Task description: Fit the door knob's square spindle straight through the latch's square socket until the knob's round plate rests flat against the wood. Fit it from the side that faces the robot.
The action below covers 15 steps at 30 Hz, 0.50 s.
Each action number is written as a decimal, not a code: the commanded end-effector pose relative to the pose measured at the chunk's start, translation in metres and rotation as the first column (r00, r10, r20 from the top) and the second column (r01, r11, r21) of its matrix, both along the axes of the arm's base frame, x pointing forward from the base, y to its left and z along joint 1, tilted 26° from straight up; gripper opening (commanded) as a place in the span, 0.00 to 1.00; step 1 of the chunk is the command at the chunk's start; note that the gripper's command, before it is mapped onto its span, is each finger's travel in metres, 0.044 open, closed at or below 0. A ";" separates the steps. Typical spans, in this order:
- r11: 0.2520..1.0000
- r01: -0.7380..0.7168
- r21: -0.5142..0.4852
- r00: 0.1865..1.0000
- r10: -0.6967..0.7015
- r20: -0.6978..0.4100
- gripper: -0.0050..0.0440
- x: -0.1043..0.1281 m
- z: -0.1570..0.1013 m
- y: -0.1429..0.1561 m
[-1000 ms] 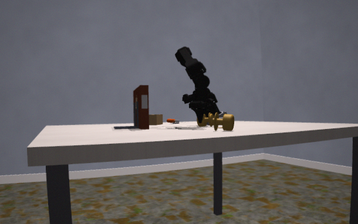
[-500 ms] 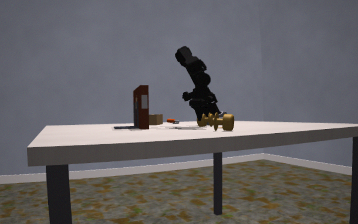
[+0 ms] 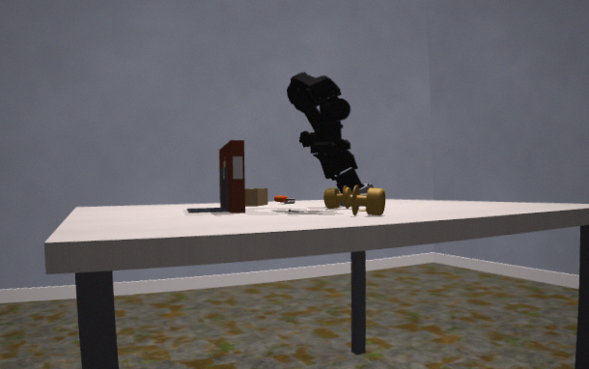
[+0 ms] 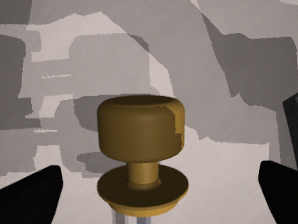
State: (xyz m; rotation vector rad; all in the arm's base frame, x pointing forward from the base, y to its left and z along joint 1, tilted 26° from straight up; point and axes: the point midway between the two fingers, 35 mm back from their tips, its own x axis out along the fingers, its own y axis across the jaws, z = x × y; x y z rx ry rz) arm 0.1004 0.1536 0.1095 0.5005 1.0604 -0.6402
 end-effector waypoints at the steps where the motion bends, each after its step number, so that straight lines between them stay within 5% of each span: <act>1: 1.000 0.004 0.012 1.000 -0.004 0.002 1.00 -0.005 0.012 0.004; 10: 1.000 -0.005 0.011 1.000 0.005 0.010 1.00 -0.004 0.009 0.002; 15: 0.977 -0.116 0.181 0.978 0.081 0.194 1.00 -0.008 0.009 -0.003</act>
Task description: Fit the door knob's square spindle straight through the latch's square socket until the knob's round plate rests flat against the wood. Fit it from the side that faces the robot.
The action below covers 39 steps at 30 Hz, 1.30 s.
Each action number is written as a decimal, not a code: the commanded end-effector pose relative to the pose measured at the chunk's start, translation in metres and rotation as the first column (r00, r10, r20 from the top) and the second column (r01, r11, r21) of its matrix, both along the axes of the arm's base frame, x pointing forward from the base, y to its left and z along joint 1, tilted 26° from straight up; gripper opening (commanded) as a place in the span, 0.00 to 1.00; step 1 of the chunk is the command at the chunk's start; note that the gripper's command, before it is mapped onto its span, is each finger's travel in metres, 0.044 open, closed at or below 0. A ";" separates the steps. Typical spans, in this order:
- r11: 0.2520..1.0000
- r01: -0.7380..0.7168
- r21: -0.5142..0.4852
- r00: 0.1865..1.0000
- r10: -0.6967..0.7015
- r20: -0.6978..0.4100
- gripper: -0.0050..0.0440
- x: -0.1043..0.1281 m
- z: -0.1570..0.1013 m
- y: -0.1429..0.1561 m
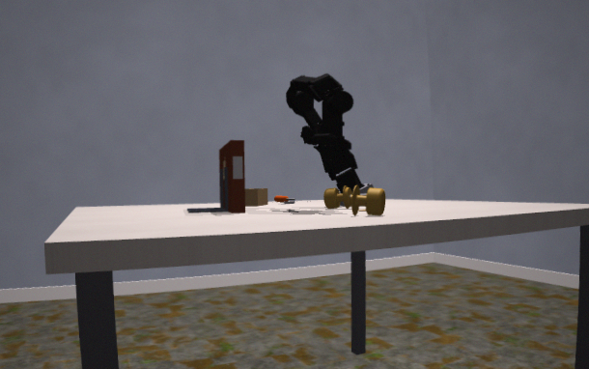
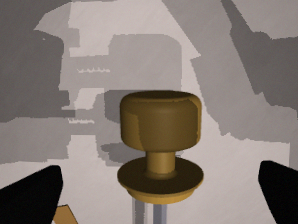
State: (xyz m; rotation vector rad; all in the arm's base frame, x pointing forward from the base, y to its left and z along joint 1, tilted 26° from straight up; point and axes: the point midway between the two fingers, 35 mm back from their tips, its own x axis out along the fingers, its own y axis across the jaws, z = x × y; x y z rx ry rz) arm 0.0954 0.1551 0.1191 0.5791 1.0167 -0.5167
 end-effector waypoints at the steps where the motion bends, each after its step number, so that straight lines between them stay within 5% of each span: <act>1: 0.989 -0.072 0.133 0.990 0.055 0.130 1.00 -0.004 -0.001 -0.005; 39: 0.982 -0.090 0.167 0.985 0.063 0.158 1.00 0.010 -0.035 -0.010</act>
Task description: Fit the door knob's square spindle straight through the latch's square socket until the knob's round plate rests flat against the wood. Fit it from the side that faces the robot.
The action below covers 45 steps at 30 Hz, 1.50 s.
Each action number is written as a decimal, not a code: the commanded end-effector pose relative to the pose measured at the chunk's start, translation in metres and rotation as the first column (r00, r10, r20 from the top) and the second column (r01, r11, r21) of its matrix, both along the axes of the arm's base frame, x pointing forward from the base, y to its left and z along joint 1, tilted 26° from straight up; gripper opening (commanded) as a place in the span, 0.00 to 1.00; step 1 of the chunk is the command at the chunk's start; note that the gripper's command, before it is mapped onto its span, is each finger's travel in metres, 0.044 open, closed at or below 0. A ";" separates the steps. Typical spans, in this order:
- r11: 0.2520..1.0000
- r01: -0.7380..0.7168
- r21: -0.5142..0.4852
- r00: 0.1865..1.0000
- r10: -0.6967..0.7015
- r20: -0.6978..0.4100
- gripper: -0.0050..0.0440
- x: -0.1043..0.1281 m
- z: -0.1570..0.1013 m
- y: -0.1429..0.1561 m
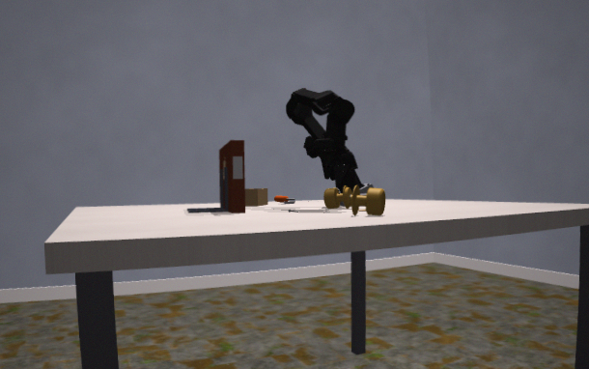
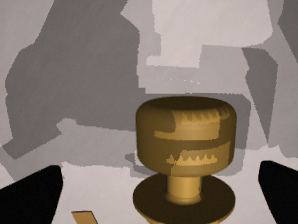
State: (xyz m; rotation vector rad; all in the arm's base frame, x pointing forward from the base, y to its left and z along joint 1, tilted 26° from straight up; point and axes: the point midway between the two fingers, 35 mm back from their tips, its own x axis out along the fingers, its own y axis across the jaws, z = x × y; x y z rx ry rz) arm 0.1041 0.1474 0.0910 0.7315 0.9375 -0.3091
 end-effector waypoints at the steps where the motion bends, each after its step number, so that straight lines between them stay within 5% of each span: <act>1: 1.000 -0.003 -0.010 1.000 0.003 -0.003 1.00 0.002 -0.008 -0.003; 40: 1.000 -0.003 -0.010 1.000 0.003 -0.003 1.00 0.018 -0.045 -0.009; 45: 1.000 -0.003 -0.010 1.000 0.003 -0.003 0.80 0.018 -0.045 -0.009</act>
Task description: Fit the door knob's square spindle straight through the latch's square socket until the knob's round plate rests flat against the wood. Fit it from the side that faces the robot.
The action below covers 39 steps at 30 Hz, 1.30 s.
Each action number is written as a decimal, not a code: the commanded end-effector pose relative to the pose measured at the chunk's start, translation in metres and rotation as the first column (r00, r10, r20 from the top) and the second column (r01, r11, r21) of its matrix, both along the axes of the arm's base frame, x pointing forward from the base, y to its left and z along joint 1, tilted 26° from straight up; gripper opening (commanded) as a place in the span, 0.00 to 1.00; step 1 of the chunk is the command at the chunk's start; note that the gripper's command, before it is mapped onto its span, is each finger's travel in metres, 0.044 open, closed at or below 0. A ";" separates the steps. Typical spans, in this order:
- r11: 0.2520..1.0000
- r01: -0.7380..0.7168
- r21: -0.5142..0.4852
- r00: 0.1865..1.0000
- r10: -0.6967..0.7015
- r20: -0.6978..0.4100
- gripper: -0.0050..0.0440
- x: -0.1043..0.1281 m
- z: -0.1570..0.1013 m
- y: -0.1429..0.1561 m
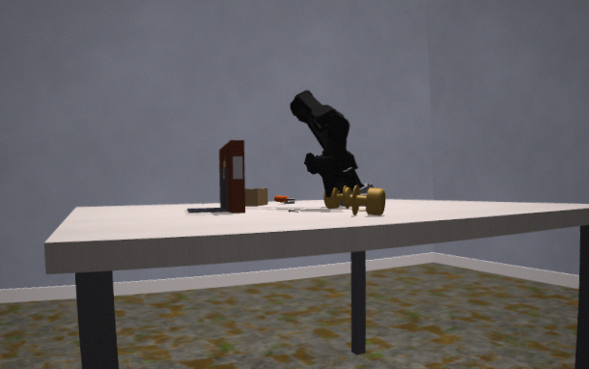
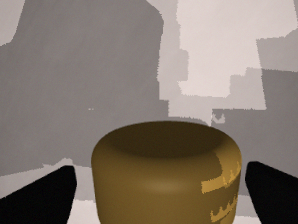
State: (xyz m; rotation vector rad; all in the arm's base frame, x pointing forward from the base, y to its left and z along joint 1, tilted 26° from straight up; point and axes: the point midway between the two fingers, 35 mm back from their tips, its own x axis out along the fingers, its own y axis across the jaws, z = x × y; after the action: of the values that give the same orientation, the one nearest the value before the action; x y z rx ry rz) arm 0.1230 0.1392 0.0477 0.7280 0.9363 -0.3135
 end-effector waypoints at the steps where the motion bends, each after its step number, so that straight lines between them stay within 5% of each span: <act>1: 1.000 -0.005 -0.005 1.000 0.005 -0.003 0.79 0.000 -0.001 -0.001; 15: 1.000 -0.005 -0.005 1.000 0.005 -0.003 0.63 0.000 -0.001 -0.001; 26: 1.000 -0.005 -0.005 1.000 0.005 -0.003 0.10 -0.003 0.005 0.000; 39: 1.000 -0.005 -0.005 1.000 0.005 -0.003 0.10 -0.014 0.028 0.004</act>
State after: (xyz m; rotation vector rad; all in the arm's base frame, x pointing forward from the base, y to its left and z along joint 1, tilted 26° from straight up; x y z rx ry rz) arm 0.1117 0.1369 0.0640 0.6946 0.9413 -0.3259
